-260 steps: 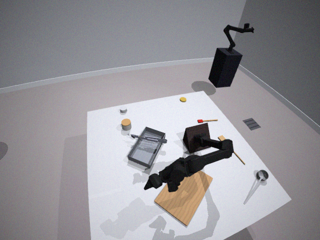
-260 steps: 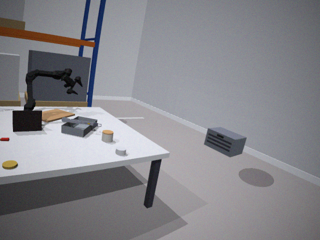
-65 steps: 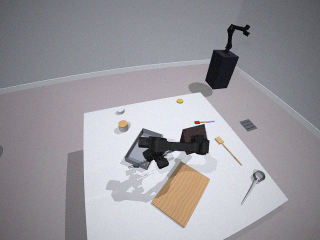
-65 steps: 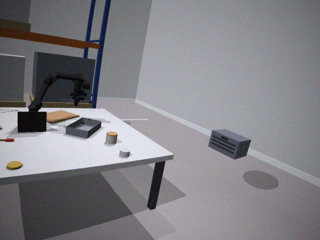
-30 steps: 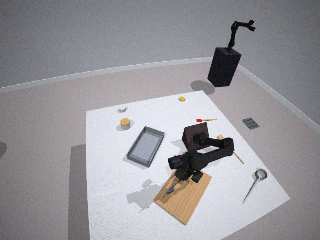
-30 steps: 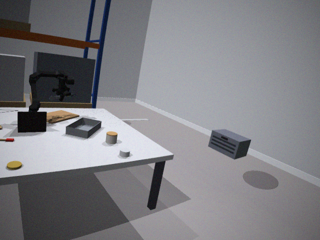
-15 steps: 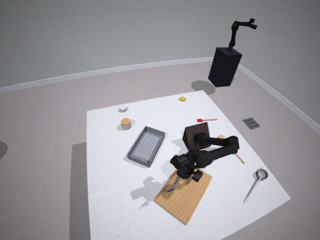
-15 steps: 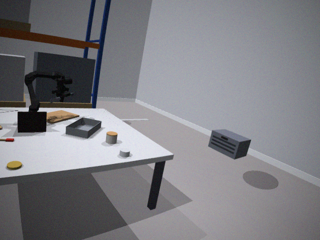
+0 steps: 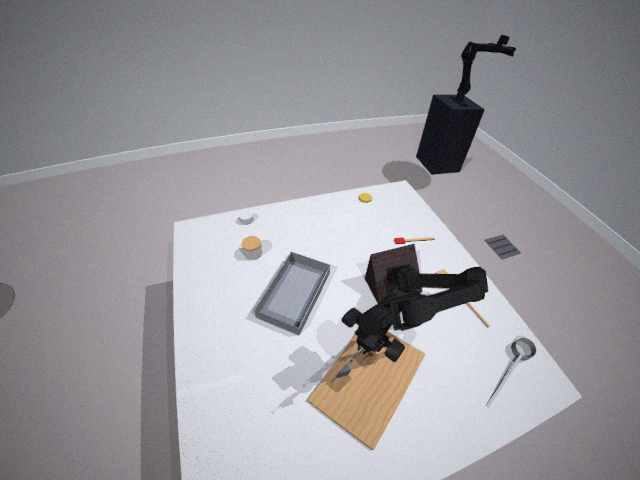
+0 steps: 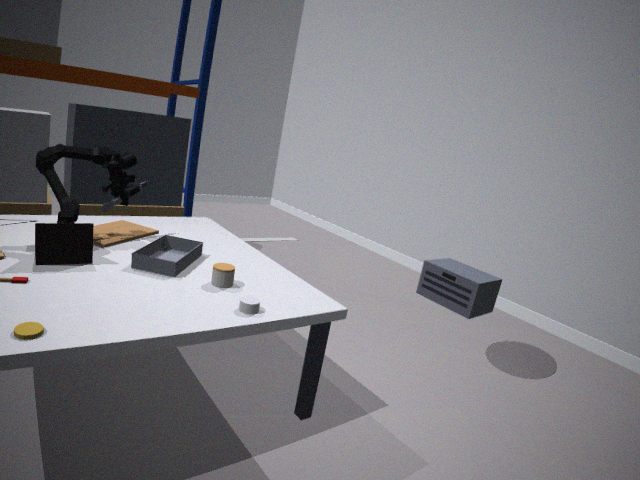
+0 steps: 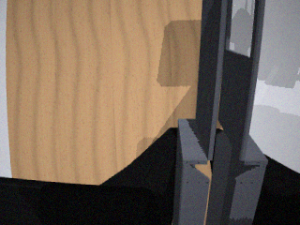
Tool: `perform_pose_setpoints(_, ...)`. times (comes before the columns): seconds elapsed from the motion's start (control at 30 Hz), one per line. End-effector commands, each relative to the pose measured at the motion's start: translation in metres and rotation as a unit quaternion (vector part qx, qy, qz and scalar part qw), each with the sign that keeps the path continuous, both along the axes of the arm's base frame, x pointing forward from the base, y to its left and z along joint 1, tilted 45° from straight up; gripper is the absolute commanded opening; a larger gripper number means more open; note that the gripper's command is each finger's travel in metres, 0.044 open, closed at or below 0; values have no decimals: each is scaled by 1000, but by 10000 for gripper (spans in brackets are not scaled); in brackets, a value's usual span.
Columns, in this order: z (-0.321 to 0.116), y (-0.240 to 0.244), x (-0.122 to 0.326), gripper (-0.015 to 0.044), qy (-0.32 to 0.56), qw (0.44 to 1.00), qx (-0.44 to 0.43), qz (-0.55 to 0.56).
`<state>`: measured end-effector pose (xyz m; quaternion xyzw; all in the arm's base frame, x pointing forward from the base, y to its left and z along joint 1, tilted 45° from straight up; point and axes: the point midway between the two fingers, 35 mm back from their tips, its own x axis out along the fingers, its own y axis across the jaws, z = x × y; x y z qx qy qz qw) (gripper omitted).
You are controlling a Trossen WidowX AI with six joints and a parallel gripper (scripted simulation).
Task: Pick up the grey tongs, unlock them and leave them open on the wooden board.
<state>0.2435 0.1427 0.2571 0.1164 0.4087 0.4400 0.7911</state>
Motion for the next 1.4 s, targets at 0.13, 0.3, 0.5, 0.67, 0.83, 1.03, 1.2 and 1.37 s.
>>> perform_pose_setpoints(0.13, 0, -1, -1, -150, -42, 998, 32, -40)
perform_pose_setpoints(0.3, 0, -1, -3, -150, -63, 995, 55, -60)
perform_pose_setpoints(0.5, 0, -1, -6, -150, -87, 989, 86, -81)
perform_pose_setpoints(0.67, 0, -2, -10, -150, -107, 983, 114, -95)
perform_pose_setpoints(0.83, 1, -2, -15, -150, -125, 976, 143, -107)
perform_pose_setpoints(1.03, 1, -4, -23, -150, -146, 966, 181, -117)
perform_pose_setpoints(1.2, 1, -4, -29, -150, -157, 959, 203, -121)
perform_pose_setpoints(1.37, 1, -4, -29, -150, -157, 959, 203, -121)
